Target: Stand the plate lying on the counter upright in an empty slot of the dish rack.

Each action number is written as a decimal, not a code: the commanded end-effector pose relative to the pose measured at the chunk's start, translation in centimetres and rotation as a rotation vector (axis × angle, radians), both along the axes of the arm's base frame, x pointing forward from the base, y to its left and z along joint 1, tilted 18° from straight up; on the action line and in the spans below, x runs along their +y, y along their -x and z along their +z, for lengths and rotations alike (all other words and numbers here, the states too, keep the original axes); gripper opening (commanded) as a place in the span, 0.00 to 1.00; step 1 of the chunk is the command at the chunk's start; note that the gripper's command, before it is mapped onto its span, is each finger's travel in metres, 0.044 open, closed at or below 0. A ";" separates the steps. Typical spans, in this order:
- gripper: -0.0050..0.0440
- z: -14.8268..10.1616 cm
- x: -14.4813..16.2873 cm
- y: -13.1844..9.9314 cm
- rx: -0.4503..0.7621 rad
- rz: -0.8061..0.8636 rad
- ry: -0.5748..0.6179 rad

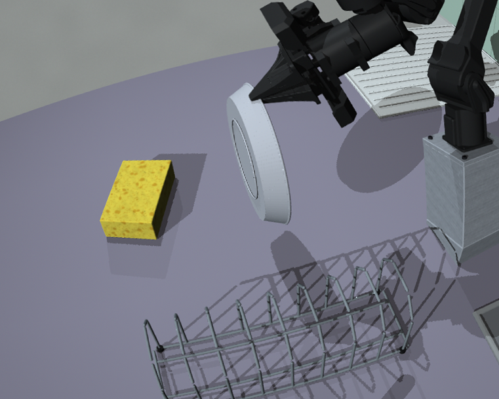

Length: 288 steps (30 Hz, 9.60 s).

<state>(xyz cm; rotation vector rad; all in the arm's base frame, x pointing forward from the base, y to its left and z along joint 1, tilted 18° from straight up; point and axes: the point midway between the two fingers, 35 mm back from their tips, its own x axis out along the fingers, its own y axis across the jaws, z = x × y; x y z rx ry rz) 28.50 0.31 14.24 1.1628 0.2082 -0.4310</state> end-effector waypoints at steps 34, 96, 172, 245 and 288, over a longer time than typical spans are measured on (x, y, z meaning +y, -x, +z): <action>0.10 -0.8 2.7 -1.3 0.020 -0.007 -0.019; 0.10 -4.3 12.5 -2.7 0.024 -0.007 -0.017; 0.10 -6.1 16.3 -2.2 -0.046 0.015 -0.009; 0.10 -8.3 15.4 -2.0 -0.062 0.018 -0.012; 0.10 -10.0 14.7 -2.0 -0.060 0.018 -0.011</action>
